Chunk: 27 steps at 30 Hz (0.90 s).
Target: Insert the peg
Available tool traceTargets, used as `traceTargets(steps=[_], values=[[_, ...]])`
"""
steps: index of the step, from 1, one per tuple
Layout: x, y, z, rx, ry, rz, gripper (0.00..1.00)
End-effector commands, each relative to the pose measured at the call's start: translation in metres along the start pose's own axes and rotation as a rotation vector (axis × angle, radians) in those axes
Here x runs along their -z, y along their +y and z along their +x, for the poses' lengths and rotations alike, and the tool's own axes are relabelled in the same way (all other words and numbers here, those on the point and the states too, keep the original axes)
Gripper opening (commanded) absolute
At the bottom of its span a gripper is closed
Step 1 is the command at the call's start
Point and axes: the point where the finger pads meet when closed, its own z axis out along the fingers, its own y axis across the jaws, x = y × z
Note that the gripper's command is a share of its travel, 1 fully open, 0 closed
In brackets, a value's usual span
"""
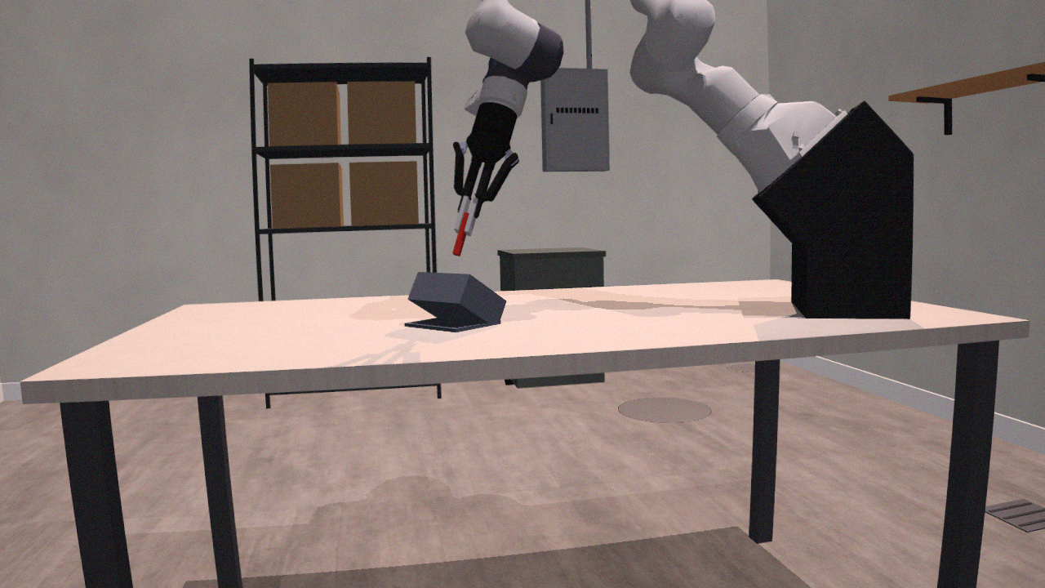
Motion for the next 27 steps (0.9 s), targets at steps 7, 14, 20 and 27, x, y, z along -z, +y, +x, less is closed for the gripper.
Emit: traceTargets(steps=[7, 14, 20, 27], values=[[0.005, 0.003, 0.009, -0.085, -0.016, 0.017, 0.00], [0.010, 0.006, 0.015, -0.157, -0.034, 0.020, 0.00], [0.014, 0.008, 0.019, -0.209, -0.047, 0.021, 0.00], [0.018, 0.012, 0.024, -0.272, -0.063, 0.020, 0.00]])
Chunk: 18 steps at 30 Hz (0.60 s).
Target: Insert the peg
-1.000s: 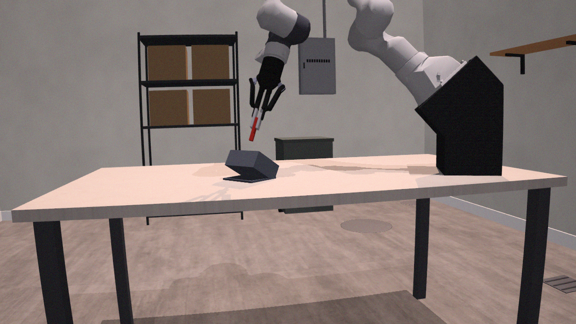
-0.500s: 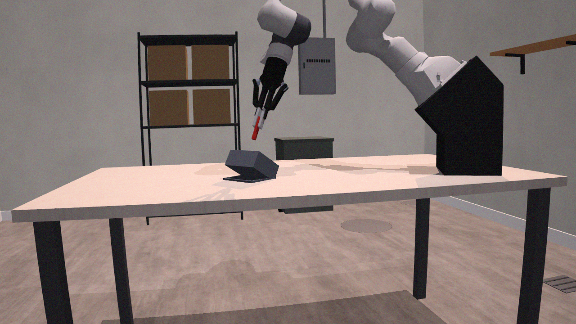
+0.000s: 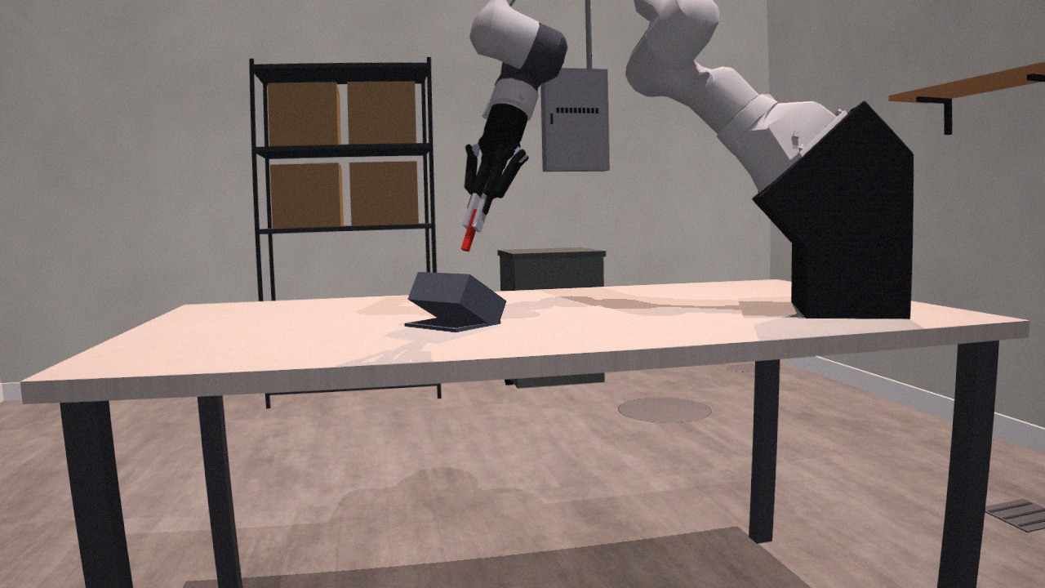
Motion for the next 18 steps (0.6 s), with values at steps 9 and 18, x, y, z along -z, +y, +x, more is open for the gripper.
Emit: traceTargets(steps=[9, 18], values=[[0.009, 0.005, 0.011, -0.136, -0.028, 0.009, 0.00], [0.014, 0.009, 0.016, -0.215, -0.048, 0.005, 0.00]])
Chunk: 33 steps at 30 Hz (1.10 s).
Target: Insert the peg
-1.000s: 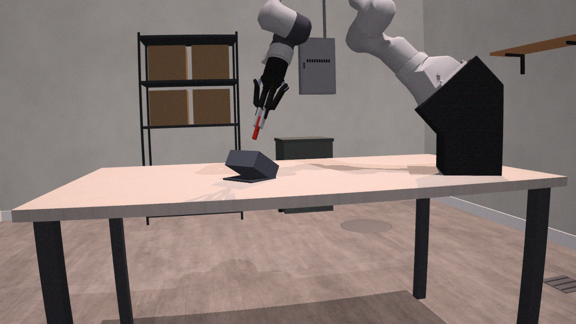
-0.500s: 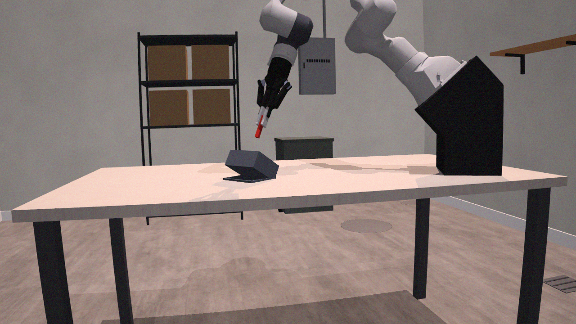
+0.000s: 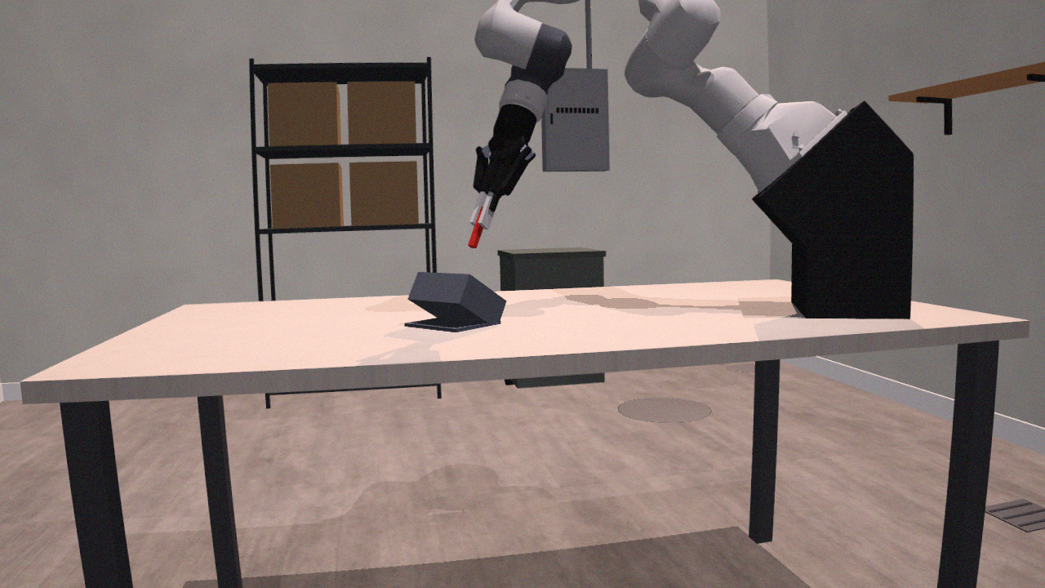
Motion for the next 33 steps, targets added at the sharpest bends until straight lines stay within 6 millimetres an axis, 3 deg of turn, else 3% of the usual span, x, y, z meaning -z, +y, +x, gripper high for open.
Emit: traceTargets(steps=[1, 14, 33], values=[[0.002, 0.004, 0.002, -0.056, -0.013, -0.002, 0.00], [0.007, 0.006, 0.007, -0.128, -0.032, -0.006, 0.00], [-0.016, 0.004, 0.006, -0.128, -0.033, -0.007, 0.00]])
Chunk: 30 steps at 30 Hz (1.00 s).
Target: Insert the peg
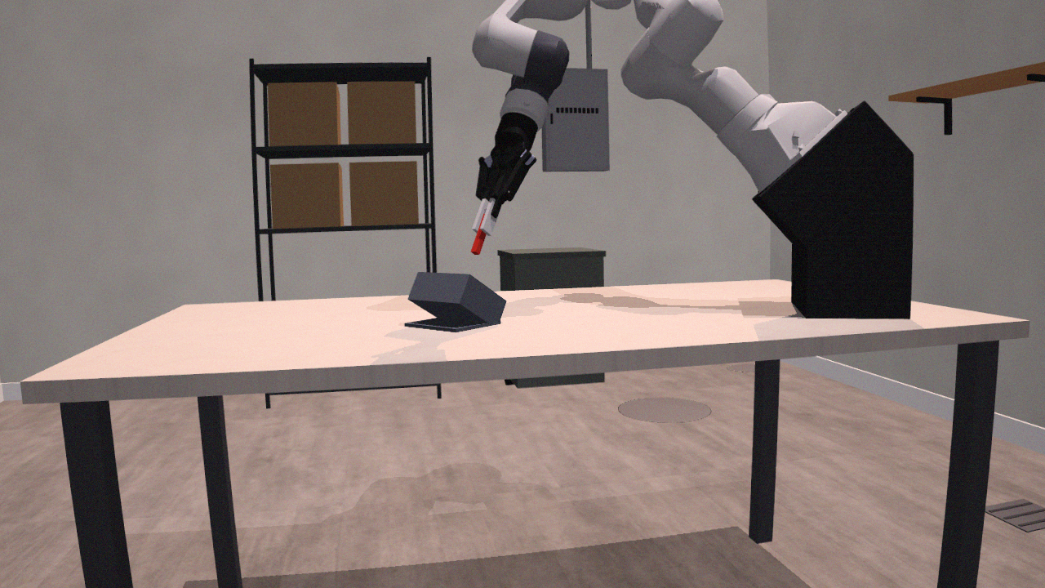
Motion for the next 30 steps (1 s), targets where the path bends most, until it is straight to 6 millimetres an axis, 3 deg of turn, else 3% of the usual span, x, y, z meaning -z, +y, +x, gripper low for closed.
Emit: traceTargets(steps=[1, 30], values=[[-0.004, -0.007, 0.004, -0.010, 0.006, 0.037, 0.00], [-0.032, -0.014, 0.008, -0.009, 0.007, 0.037, 0.00]])
